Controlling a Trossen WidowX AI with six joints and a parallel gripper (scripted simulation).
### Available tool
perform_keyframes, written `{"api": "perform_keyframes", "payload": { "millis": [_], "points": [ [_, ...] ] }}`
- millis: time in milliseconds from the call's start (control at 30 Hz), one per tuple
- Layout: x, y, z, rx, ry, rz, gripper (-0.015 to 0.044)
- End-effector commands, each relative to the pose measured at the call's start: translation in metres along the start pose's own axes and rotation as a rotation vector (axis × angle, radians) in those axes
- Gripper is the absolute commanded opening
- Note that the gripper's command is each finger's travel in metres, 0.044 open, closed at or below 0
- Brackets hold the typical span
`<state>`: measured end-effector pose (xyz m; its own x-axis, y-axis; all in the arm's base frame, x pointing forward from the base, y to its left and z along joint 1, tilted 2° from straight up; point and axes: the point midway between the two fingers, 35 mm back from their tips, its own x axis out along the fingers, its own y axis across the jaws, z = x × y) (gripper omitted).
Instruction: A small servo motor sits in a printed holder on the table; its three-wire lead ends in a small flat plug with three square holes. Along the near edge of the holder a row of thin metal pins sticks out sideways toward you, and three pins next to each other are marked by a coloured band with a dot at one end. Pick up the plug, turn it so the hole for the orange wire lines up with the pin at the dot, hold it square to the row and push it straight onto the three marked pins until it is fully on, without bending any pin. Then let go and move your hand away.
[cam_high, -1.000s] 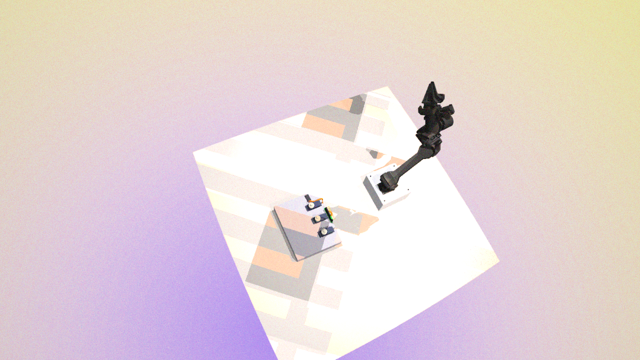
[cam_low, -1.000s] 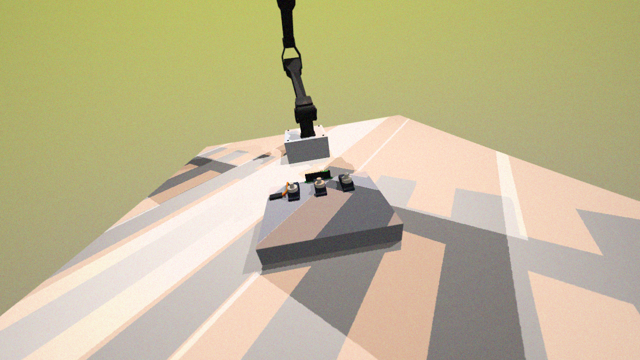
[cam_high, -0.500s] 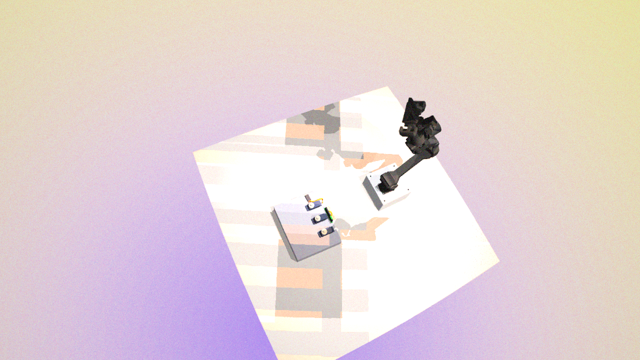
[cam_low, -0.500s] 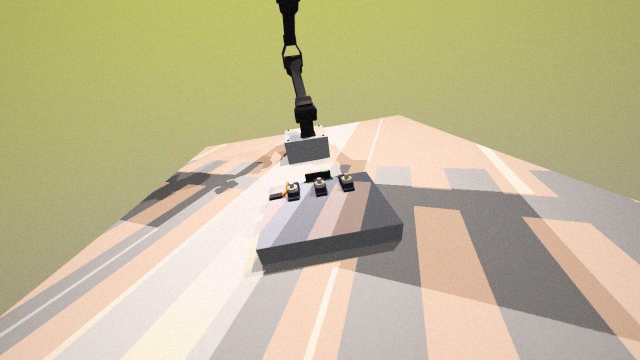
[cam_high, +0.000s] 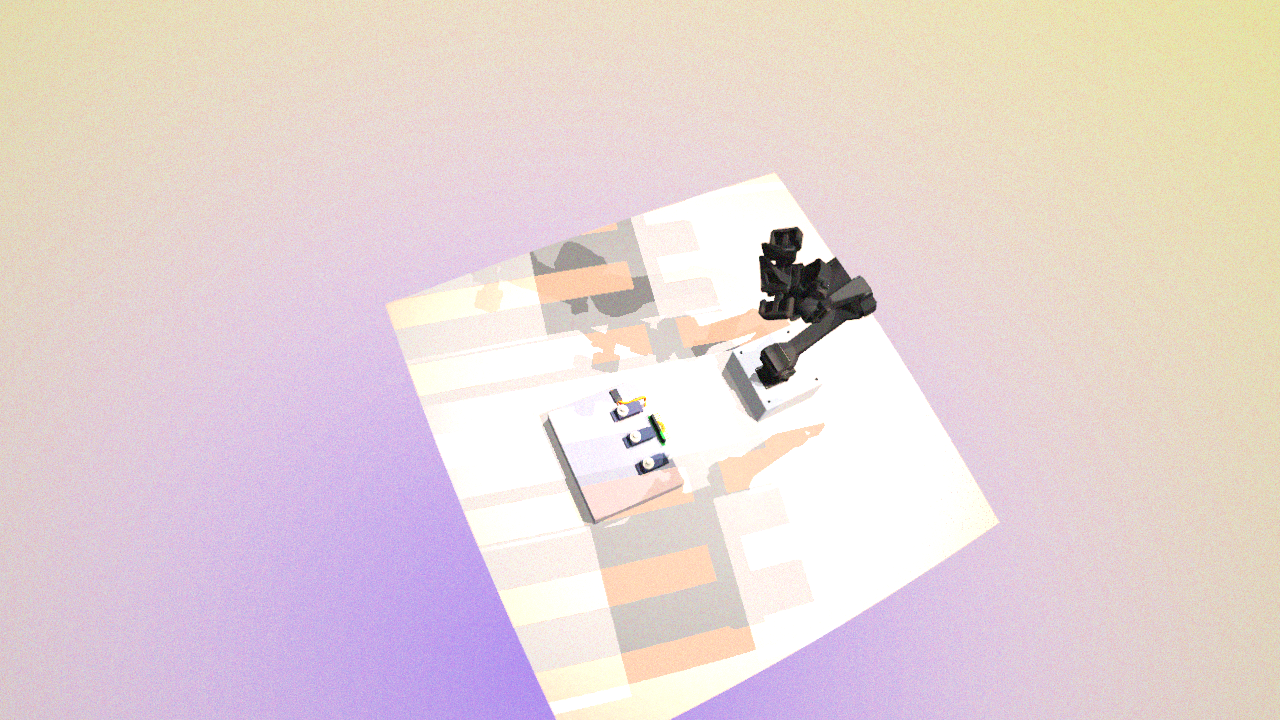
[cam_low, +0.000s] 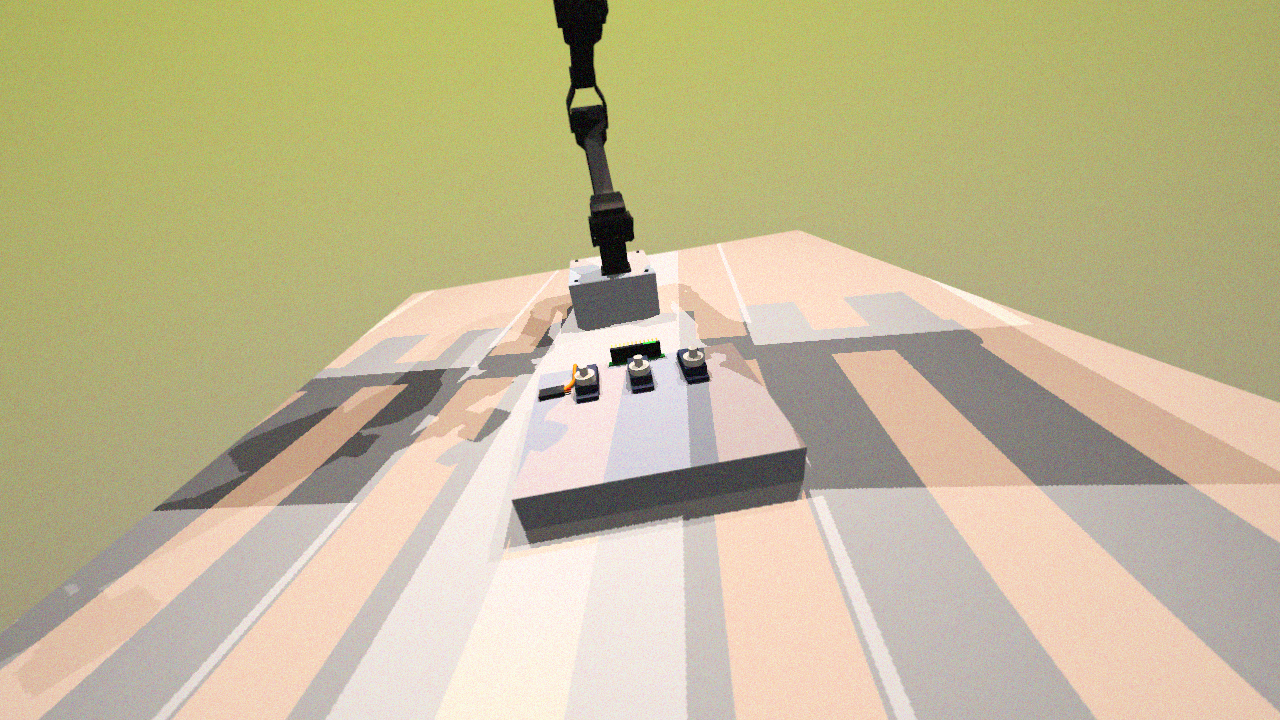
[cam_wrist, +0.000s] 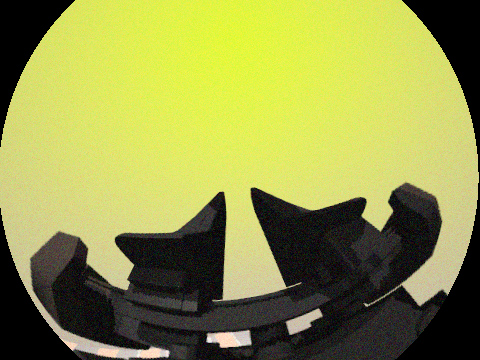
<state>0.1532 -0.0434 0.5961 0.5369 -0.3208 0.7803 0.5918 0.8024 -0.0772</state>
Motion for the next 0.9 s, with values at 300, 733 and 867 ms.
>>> {"api": "perform_keyframes", "payload": {
  "millis": [300, 733, 867],
  "points": [
    [-0.021, 0.067, -0.086, 0.100, 0.207, 0.242, 0.0115],
    [-0.069, 0.118, -0.169, 0.229, 0.475, 0.427, 0.0115],
    [-0.089, 0.131, -0.194, 0.274, 0.570, 0.472, 0.0115]
  ]
}}
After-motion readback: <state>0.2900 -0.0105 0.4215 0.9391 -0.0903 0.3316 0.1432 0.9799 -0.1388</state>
